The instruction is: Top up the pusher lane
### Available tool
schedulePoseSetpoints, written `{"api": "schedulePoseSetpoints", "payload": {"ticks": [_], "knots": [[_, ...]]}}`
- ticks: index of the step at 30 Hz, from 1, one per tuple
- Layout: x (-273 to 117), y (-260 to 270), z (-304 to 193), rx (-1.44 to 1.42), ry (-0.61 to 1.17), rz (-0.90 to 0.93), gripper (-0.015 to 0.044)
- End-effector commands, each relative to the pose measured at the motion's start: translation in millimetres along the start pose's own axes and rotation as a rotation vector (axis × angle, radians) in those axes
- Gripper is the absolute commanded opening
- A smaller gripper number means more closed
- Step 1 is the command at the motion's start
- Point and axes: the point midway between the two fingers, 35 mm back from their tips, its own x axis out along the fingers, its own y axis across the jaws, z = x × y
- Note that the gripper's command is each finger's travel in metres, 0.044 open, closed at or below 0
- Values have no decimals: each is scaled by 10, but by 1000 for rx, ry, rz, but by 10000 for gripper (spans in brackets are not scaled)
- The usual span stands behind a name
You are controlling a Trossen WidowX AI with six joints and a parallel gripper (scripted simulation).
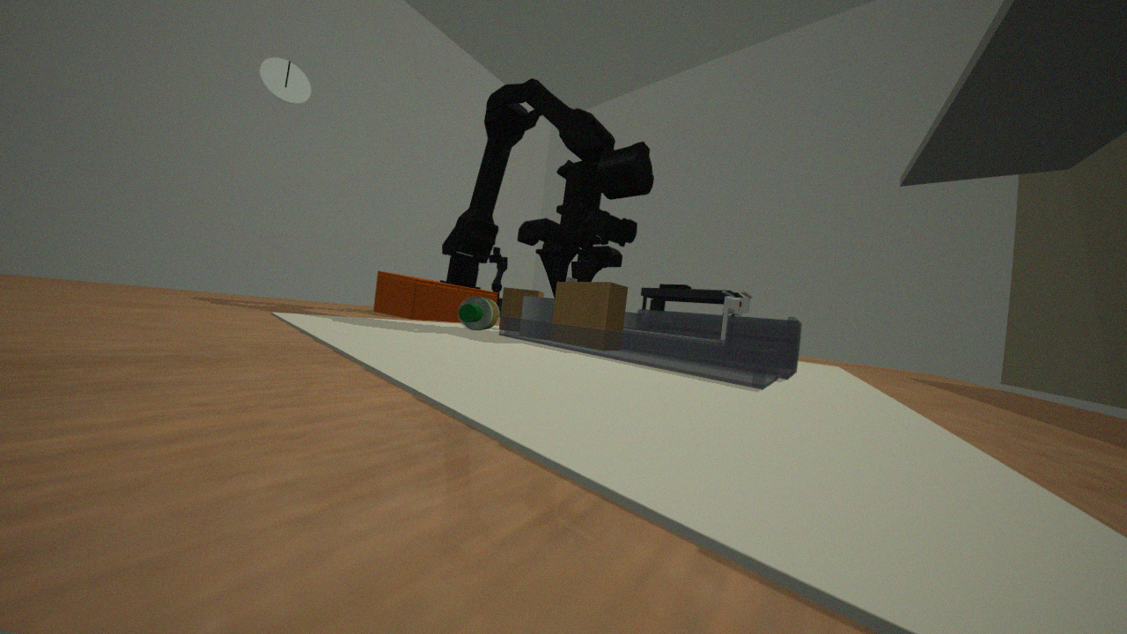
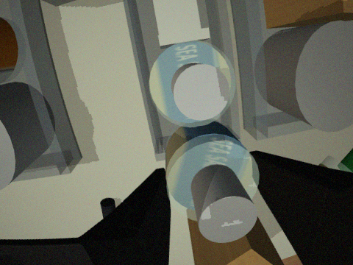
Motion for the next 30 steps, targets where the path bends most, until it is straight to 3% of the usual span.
{"api": "schedulePoseSetpoints", "payload": {"ticks": [1, 30], "knots": [[-30, 6, 119, -4, -29, 3, 0], [-68, 5, 256, -4, -30, 3, 0]]}}
